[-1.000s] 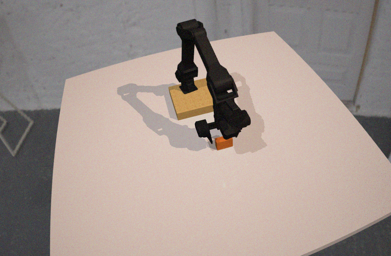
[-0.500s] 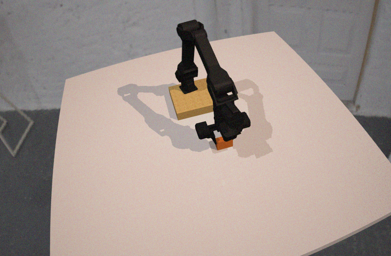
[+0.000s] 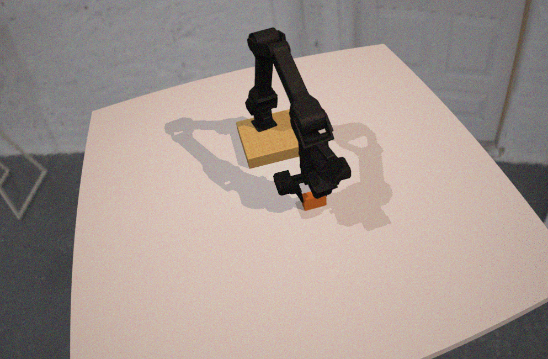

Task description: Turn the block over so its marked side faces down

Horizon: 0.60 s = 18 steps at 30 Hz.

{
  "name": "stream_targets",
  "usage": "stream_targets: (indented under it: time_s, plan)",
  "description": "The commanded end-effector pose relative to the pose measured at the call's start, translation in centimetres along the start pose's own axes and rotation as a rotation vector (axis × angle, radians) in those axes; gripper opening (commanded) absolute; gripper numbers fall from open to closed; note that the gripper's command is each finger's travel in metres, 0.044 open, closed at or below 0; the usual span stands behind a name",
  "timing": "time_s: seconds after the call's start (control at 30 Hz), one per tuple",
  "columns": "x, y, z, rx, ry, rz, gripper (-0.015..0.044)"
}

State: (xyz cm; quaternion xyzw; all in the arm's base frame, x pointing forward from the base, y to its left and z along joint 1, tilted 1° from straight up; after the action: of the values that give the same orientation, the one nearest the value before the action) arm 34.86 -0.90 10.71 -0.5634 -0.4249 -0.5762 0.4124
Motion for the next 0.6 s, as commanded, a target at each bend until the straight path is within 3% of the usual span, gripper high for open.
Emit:
stream_targets:
  time_s: [0.0, 0.2, 0.57]
  plan:
    - [0.0, 0.0, 0.0, 0.006, 0.001, 0.0, 0.0142]
    - [2.8, 0.0, 0.0, 0.006, 0.001, 0.0, 0.0]
    - [2.5, -0.4, 0.0, 0.011, 0.009, -0.069, 0.0]
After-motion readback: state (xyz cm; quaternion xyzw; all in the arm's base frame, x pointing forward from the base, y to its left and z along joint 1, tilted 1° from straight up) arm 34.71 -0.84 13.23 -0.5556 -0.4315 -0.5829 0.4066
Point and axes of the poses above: the point midway between the two fingers, 35 mm back from their tips, its own x axis back along the fingers, its own z axis across the jaws, y = z × x, the point moved 8 cm from there along x, back along the fingers, and after that the axes turned 7 degrees about -x, right-handed, at the moved point
